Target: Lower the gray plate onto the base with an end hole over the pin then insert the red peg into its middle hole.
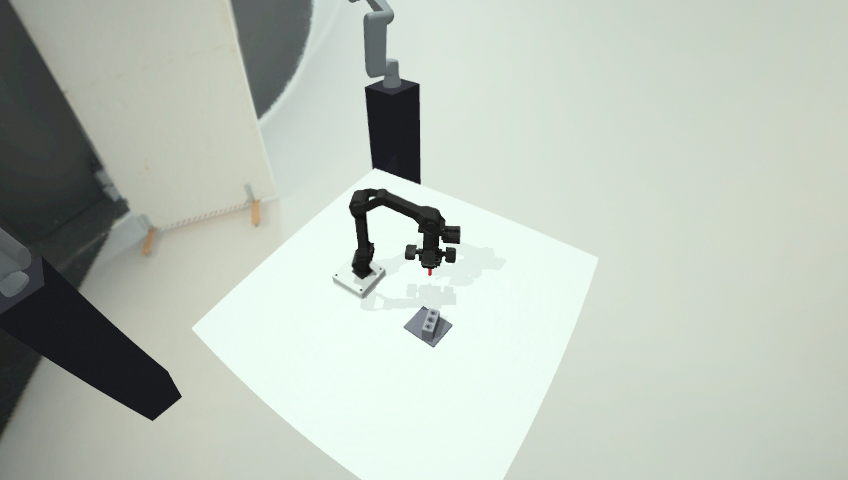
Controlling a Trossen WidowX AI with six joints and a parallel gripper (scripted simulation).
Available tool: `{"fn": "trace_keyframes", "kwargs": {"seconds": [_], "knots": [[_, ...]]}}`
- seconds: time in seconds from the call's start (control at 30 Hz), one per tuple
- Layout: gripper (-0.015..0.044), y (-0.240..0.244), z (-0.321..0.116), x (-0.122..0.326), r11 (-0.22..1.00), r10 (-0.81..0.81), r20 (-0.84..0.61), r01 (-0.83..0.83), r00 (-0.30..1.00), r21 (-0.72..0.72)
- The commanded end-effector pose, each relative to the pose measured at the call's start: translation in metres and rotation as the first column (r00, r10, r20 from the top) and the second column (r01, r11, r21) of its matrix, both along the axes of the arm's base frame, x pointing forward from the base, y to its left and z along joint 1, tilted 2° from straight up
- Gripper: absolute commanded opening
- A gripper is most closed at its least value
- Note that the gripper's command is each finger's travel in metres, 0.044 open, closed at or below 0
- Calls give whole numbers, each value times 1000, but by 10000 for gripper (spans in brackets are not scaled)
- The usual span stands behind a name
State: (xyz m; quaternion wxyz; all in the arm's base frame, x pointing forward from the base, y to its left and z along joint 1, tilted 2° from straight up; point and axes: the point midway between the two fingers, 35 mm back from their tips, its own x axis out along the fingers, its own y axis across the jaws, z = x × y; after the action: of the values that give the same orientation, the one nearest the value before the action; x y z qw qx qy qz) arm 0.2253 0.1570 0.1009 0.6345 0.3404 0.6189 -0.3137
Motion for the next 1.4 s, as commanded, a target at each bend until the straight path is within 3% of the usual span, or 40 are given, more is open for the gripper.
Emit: {"fn": "trace_keyframes", "kwargs": {"seconds": [0.0, 0.23, 0.27, 1.37], "knots": [[0, 1, 18, 1, 1000, -3, 14, 3, 1000, 8], [0, 0, 41, 0, 1000, -3, 14, 3, 1000, 8], [0, 0, 26, 0, 1000, 0, 0, 0, 1000, 0], [0, -52, 31, 72, 999, -33, 14, 33, 999, 4]]}}
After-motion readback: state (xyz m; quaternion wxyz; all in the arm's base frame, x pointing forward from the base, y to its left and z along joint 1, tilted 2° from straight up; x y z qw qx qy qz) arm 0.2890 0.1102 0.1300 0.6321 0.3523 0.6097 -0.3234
